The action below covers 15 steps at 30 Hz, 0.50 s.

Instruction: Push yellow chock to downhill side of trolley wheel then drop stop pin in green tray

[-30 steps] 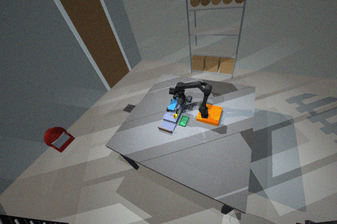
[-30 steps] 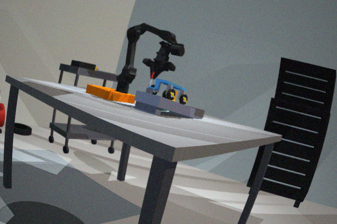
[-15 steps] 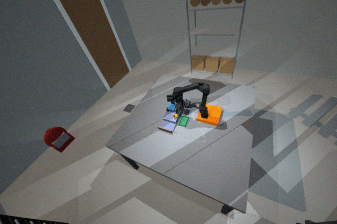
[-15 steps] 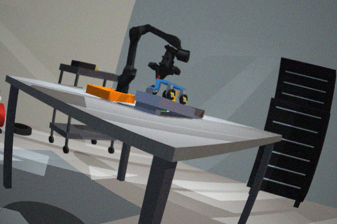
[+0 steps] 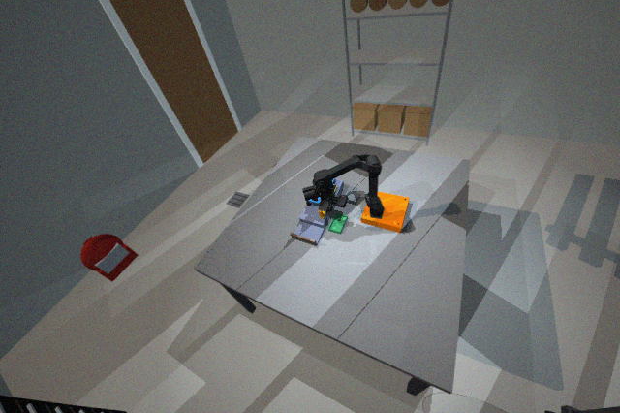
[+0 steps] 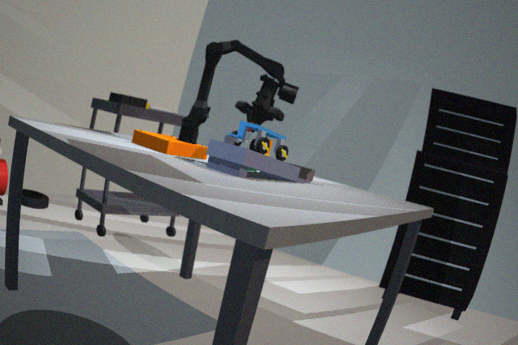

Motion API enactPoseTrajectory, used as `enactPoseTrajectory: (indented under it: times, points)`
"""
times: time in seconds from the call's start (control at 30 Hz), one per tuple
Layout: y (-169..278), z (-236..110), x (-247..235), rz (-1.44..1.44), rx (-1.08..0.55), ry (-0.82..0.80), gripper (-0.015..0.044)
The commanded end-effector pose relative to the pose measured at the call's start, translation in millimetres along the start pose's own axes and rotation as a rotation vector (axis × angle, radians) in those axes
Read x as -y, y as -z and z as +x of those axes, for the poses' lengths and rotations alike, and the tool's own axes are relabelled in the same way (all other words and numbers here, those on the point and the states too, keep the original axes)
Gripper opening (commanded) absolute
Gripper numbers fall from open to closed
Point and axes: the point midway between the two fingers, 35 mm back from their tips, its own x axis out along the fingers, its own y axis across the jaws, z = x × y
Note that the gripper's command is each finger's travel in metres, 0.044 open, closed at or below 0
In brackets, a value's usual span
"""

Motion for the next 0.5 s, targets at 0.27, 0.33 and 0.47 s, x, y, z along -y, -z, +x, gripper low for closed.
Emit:
enactPoseTrajectory:
  times: [0.27,0.33,0.47]
  points:
    - [-22.5,-5.7,0.3,-0.037,0.015,0.005,0.0000]
    - [-22.0,-5.6,0.1,-0.097,0.025,0.010,0.0000]
    - [-21.2,-5.4,-0.2,-0.220,0.047,0.021,0.0000]
